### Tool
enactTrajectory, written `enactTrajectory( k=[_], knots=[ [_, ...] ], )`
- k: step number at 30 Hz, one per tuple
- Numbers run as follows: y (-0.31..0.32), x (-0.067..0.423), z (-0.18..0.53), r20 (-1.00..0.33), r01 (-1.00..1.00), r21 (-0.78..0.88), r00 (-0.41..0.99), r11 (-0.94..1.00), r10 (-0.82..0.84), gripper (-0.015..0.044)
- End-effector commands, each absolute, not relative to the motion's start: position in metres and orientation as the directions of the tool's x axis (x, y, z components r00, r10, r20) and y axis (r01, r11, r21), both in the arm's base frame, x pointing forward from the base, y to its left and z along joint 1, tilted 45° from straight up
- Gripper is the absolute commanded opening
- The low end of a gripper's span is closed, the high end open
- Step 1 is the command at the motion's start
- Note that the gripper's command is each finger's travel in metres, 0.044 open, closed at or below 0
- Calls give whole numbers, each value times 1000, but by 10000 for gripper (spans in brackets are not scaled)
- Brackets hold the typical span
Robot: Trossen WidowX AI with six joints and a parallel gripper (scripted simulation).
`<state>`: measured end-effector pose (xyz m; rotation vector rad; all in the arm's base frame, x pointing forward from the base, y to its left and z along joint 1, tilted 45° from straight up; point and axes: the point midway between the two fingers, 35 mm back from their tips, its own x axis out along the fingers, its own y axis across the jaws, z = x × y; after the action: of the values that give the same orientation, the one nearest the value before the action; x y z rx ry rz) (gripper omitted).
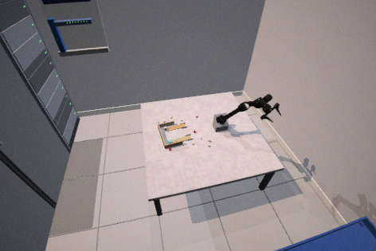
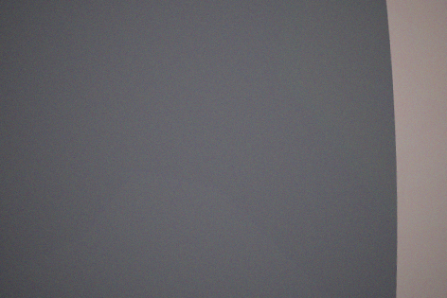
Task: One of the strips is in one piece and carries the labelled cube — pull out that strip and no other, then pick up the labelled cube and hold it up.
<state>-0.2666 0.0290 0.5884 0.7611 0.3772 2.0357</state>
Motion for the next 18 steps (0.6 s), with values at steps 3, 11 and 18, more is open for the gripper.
enactTrajectory(
  k=[3,11,18],
  knots=[
    [44,-244,596,376,-662,537,-366,-522,851,400],
    [99,-137,613,401,-721,568,-180,-398,898,400],
    [131,-29,608,403,-760,599,15,-252,915,400]
  ],
)
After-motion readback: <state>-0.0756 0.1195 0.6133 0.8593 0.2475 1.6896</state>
